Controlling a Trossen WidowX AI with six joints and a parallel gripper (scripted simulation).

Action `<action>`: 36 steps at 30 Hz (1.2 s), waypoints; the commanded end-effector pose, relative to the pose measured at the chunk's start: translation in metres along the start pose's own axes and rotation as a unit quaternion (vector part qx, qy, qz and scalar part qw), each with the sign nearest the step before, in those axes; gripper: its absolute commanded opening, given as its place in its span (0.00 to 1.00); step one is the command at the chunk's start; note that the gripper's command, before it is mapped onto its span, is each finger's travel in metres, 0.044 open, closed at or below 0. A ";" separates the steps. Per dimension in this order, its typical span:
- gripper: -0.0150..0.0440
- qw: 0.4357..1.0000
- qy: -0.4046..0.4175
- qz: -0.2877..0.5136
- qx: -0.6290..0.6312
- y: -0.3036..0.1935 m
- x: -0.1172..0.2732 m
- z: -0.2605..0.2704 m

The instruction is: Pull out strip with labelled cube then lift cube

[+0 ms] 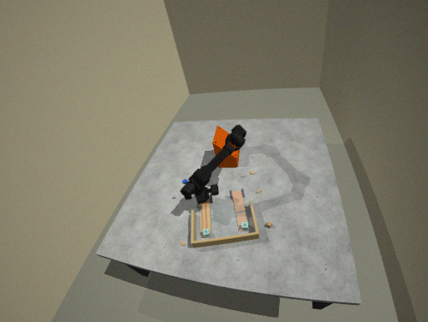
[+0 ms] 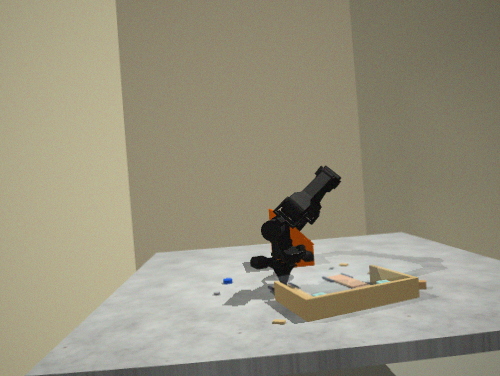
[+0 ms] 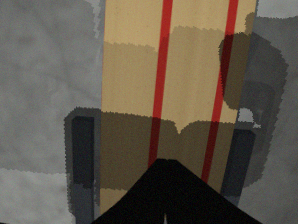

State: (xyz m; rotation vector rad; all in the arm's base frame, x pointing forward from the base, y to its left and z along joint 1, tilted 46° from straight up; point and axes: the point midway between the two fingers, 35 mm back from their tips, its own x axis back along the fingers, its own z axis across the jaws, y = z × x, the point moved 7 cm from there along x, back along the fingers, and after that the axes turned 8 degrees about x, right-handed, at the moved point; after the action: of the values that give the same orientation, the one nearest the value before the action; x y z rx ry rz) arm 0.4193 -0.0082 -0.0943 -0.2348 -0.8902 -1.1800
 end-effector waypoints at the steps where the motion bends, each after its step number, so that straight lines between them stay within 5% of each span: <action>1: 0.25 1.000 0.002 0.001 0.000 0.001 -0.004 0.001; 36: 0.25 1.000 0.002 0.002 -0.001 -0.045 -0.005 0.005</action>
State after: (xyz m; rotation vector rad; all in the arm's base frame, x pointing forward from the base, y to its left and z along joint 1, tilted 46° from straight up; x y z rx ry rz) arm 0.3860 -0.0213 -0.1020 -0.2271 -0.9008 -1.1916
